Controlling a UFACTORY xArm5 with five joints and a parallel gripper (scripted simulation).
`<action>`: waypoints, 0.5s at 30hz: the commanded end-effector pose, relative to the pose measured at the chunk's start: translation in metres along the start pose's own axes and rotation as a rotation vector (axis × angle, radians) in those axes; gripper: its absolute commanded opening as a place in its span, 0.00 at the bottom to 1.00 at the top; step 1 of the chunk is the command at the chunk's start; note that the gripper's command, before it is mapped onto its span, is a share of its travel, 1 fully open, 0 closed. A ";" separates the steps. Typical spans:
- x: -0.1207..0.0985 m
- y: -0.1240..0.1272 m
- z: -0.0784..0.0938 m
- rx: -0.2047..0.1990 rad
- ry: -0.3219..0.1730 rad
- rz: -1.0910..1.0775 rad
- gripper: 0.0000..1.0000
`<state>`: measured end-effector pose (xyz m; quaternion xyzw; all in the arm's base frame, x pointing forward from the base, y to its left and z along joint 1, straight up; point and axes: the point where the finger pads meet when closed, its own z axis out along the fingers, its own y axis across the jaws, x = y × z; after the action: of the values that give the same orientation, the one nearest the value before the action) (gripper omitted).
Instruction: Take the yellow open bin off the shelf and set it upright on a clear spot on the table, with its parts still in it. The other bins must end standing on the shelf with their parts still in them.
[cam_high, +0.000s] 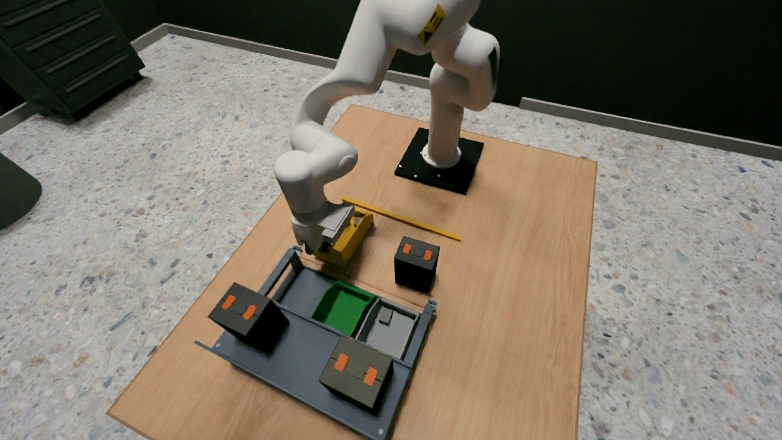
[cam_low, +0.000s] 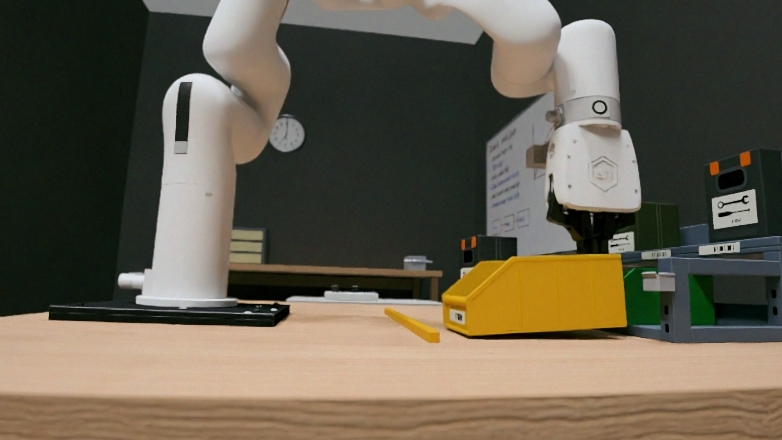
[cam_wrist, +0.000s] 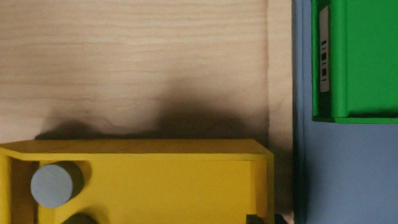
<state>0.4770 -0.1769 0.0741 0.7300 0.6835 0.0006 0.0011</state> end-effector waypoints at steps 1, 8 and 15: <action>0.000 0.001 0.000 -0.005 0.002 0.000 0.00; 0.000 0.001 0.004 -0.005 0.002 0.000 0.00; 0.000 0.001 0.006 -0.005 0.002 0.000 0.00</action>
<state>0.4771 -0.1769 0.0676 0.7300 0.6835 0.0006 0.0012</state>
